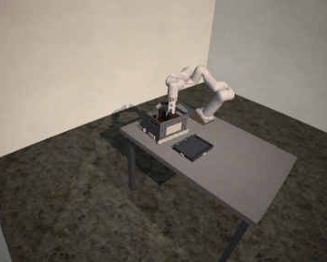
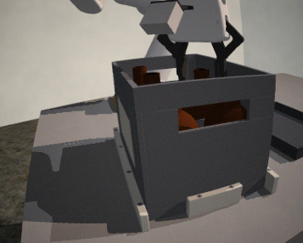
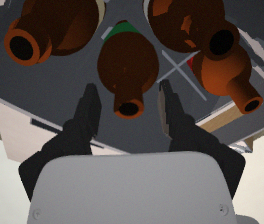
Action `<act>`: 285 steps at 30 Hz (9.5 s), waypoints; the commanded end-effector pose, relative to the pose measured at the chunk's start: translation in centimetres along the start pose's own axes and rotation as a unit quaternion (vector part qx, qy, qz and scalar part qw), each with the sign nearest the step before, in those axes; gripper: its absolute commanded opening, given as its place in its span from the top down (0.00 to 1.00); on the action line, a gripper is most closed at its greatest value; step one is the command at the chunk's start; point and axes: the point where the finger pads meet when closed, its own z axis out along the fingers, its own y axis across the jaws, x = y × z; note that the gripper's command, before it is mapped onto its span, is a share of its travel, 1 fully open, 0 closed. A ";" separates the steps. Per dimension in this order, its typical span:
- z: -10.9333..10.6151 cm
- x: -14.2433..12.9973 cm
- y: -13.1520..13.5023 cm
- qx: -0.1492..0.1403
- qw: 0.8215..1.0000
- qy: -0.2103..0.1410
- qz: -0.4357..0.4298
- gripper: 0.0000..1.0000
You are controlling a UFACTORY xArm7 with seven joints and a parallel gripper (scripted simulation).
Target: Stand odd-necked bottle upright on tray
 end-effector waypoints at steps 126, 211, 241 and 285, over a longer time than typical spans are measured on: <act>-5.3 0.1 0.0 0.001 1.000 0.002 0.000 0.35; -8.5 11.9 -0.4 0.001 1.000 0.002 0.000 0.35; -8.5 11.9 -0.4 0.001 1.000 0.002 0.000 0.35; -4.6 12.0 -0.4 0.001 1.000 0.002 0.000 0.35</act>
